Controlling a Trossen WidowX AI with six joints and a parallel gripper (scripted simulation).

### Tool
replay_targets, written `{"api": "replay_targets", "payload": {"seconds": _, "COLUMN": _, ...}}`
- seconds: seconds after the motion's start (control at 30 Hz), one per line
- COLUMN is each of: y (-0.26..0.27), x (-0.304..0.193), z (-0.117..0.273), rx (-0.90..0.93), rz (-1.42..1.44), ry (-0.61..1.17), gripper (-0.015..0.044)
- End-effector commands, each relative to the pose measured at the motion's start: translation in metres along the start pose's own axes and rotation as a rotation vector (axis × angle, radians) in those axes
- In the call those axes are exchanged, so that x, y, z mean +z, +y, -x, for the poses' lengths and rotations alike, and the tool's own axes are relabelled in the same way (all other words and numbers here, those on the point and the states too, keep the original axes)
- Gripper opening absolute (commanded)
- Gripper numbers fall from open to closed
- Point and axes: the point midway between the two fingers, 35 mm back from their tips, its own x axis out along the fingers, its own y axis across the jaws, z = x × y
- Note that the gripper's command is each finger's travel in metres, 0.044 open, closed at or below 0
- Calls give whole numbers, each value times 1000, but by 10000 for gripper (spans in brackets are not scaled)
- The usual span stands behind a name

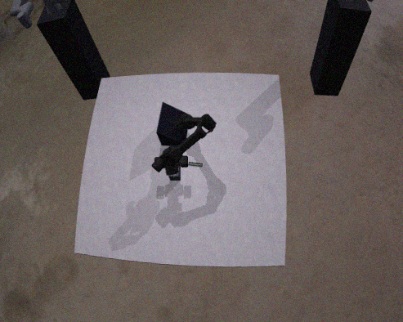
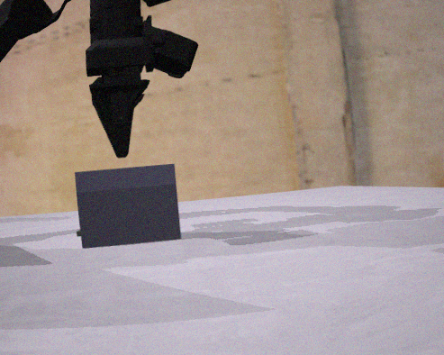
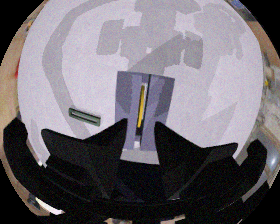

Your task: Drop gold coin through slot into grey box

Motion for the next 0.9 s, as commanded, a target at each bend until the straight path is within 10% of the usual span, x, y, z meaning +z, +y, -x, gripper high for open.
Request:
{"api": "replay_targets", "payload": {"seconds": 0.0, "y": 0, "x": 0, "z": 0, "rx": 0, "rz": 1, "ry": 0, "gripper": 161}}
{"api": "replay_targets", "payload": {"seconds": 0.13, "y": 0, "x": 0, "z": 0, "rx": 0, "rz": 1, "ry": 0, "gripper": 161}}
{"api": "replay_targets", "payload": {"seconds": 0.5, "y": 1, "x": -2, "z": 52, "rx": 3, "rz": -3, "ry": -1, "gripper": 440}}
{"api": "replay_targets", "payload": {"seconds": 0.87, "y": 2, "x": -3, "z": 61, "rx": 5, "rz": -3, "ry": 0, "gripper": 440}}
